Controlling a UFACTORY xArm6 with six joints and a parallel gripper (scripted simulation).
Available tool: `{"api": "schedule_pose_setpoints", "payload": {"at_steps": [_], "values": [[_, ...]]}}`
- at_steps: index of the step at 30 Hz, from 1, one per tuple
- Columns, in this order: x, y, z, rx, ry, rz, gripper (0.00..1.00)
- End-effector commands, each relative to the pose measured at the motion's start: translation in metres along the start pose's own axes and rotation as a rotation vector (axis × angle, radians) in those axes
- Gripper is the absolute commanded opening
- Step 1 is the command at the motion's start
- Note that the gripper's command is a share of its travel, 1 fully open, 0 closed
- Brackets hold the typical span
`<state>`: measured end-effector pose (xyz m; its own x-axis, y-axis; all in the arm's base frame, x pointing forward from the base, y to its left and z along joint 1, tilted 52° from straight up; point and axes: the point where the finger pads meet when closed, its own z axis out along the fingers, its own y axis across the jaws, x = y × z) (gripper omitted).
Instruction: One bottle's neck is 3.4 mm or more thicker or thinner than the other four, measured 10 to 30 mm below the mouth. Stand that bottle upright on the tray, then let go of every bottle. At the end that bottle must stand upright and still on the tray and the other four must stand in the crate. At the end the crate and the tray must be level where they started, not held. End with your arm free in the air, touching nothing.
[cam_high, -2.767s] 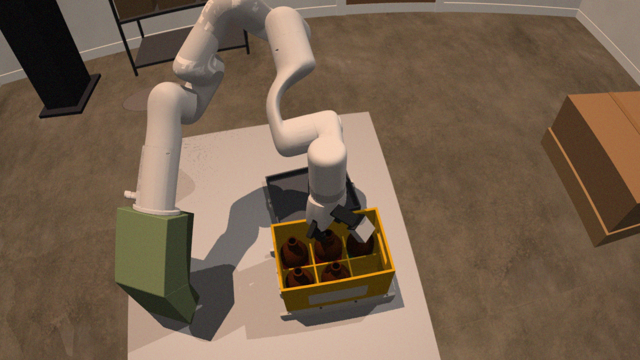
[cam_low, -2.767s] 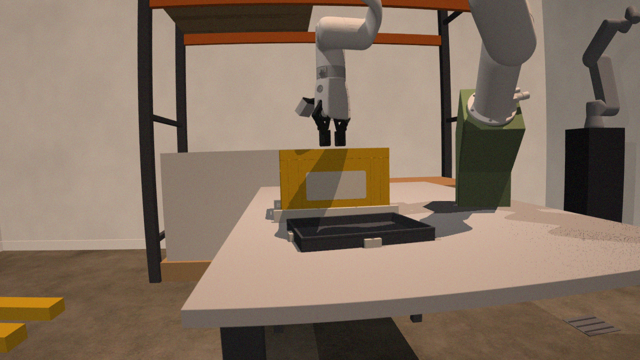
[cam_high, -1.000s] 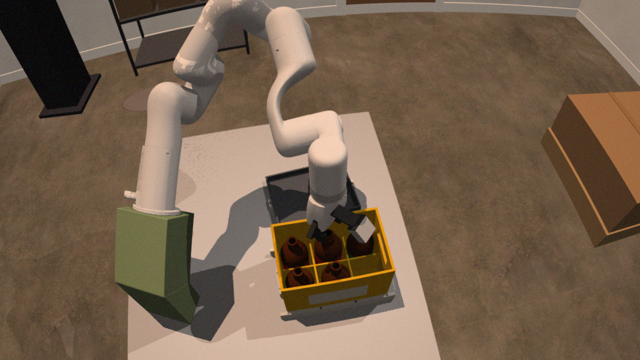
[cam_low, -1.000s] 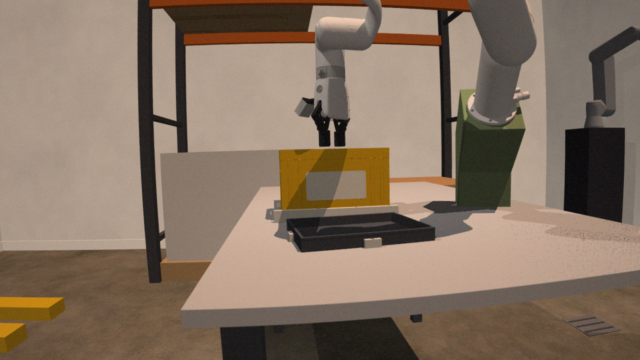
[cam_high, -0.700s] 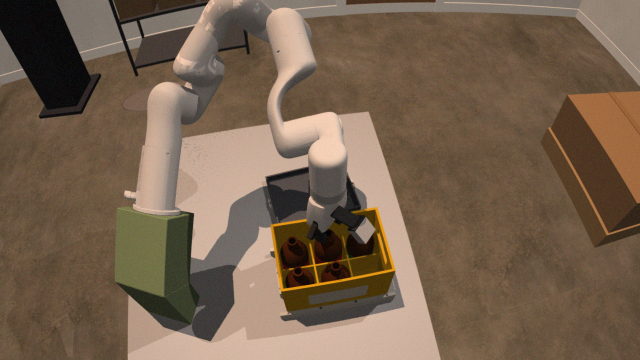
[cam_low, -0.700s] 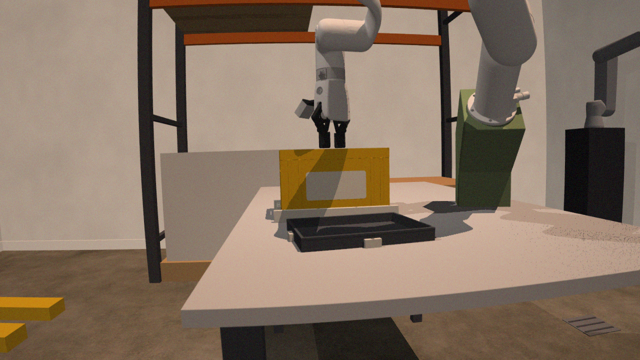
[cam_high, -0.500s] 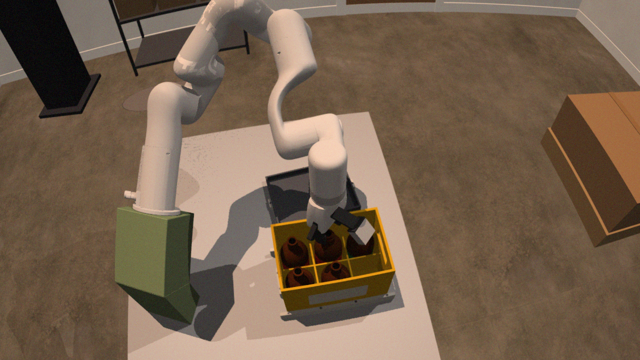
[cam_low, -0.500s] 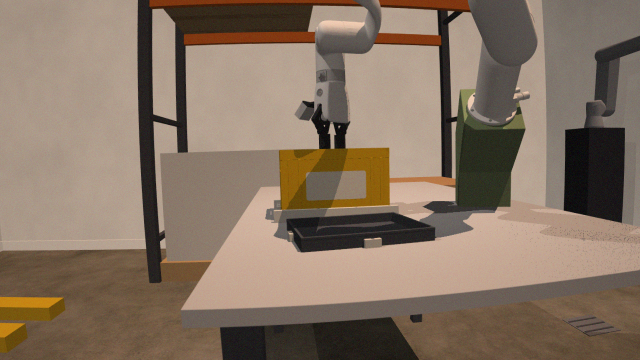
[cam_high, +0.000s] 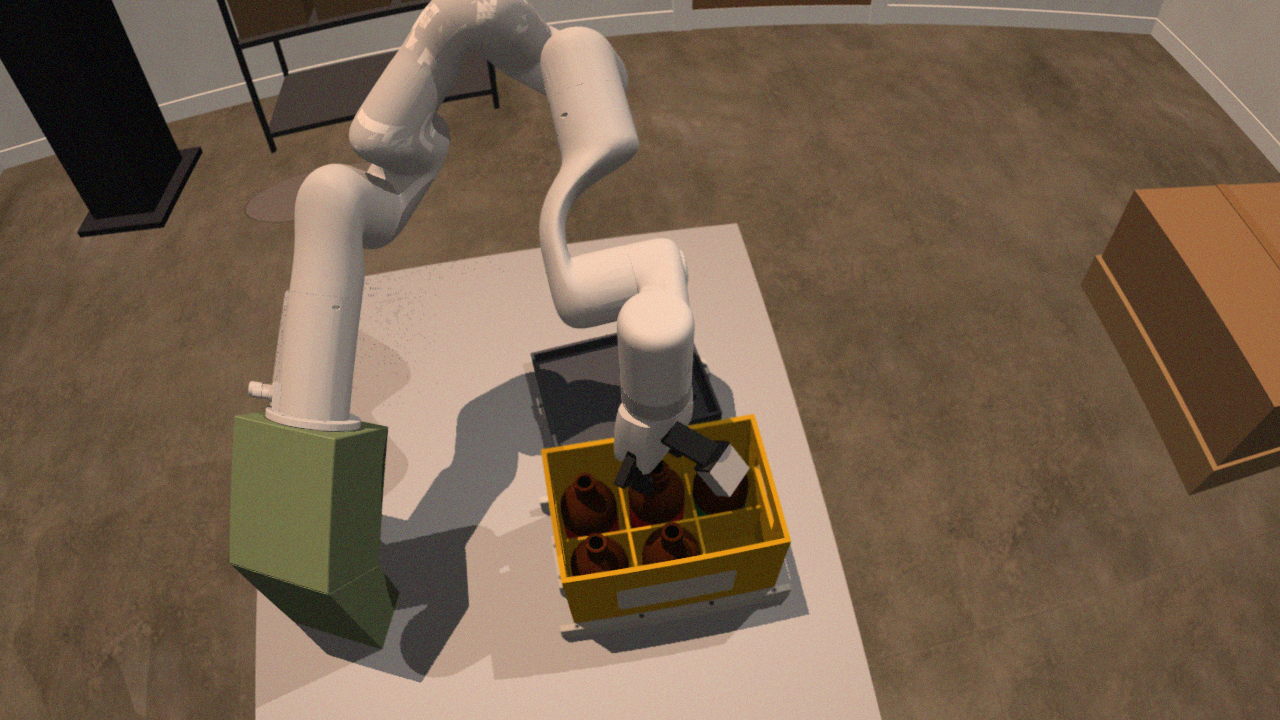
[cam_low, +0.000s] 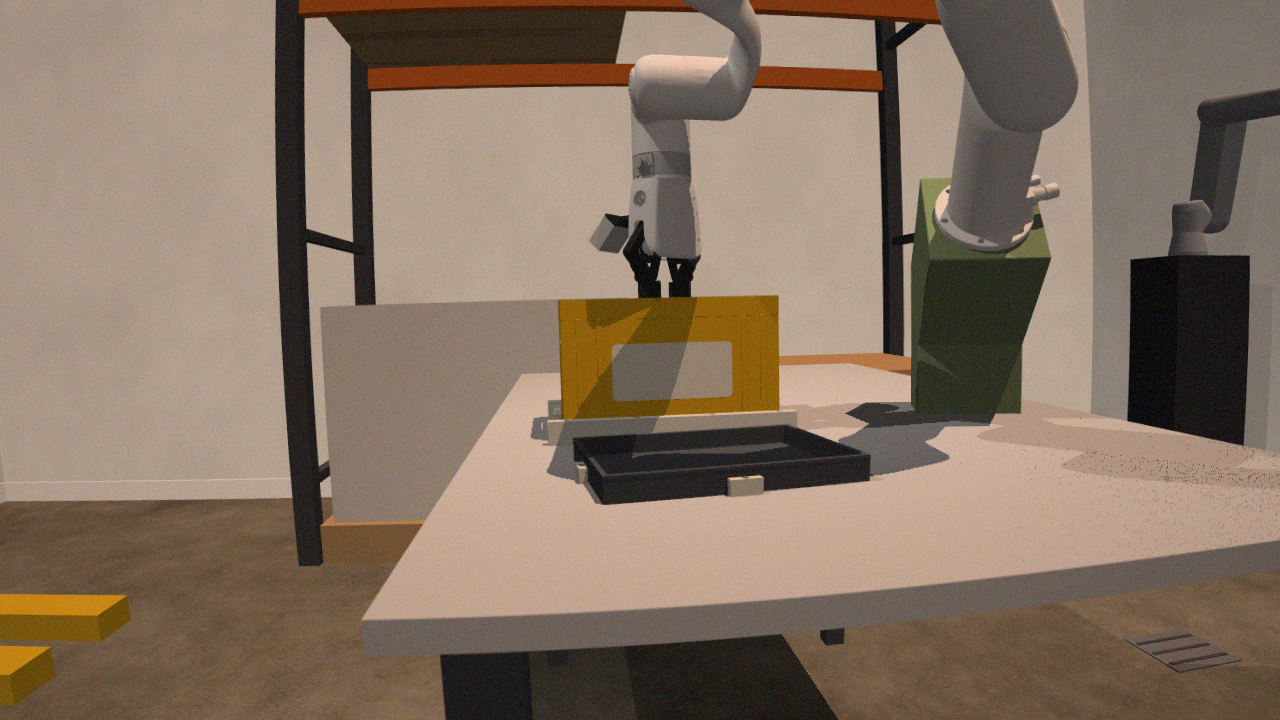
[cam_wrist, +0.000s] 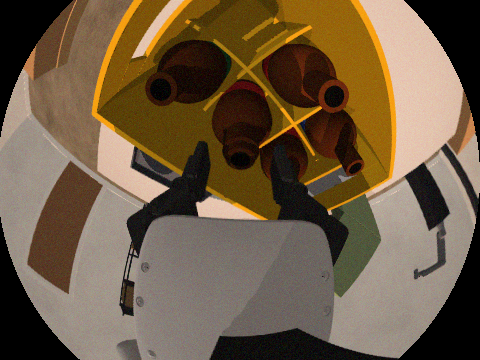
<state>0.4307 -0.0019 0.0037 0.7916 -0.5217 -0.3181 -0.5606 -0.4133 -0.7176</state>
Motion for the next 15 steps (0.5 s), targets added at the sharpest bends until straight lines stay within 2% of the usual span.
{"api": "schedule_pose_setpoints", "payload": {"at_steps": [1, 15], "values": [[0.001, 0.0, 0.002, 0.001, 0.003, -0.001, 0.65], [0.001, 0.0, 0.013, 0.001, 0.003, -0.001, 0.65]]}}
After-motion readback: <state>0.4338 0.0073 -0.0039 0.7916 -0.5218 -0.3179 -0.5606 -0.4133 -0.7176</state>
